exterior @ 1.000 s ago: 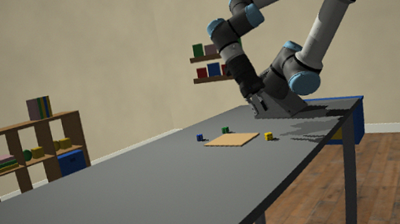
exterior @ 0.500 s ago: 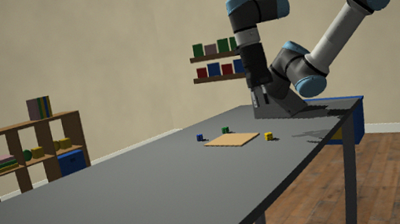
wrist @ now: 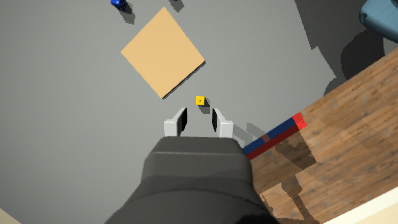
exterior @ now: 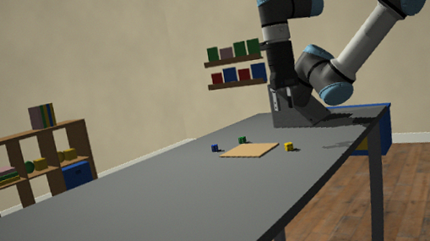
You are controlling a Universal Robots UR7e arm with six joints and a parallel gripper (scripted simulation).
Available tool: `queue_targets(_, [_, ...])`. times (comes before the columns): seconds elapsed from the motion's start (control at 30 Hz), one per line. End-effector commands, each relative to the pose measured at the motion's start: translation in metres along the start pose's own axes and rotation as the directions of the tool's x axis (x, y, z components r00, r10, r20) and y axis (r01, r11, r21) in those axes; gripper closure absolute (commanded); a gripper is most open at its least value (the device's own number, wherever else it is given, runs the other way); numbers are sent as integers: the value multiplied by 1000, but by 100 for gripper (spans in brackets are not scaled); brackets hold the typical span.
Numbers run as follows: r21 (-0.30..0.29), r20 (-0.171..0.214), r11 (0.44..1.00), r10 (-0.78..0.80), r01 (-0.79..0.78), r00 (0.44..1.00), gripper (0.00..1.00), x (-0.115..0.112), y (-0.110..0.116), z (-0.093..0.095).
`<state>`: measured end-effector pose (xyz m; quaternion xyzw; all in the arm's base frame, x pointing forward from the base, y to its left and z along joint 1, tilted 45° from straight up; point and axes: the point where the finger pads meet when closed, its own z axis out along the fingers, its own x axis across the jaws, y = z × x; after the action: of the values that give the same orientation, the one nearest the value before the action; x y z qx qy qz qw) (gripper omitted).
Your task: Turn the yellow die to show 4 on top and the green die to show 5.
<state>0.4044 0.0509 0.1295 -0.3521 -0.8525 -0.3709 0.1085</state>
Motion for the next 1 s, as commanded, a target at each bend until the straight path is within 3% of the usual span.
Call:
queue_targets(0.0, [1, 2, 1000, 1, -1, 1000, 0, 0, 0, 0])
queue_targets(0.23, [1, 2, 1000, 1, -1, 1000, 0, 0, 0, 0])
queue_targets(0.37, [1, 2, 1000, 25, -25, 1000, 0, -1, -4, 26])
queue_targets(0.43, [1, 2, 1000, 25, -25, 1000, 0, -1, -4, 26])
queue_targets(0.57, [1, 2, 999, 41, -41, 999, 0, 0, -6, 43])
queue_targets(0.6, [1, 2, 999, 41, -41, 999, 30, 0, -6, 43])
queue_targets(0.97, [1, 2, 999, 41, -41, 999, 30, 0, -6, 43])
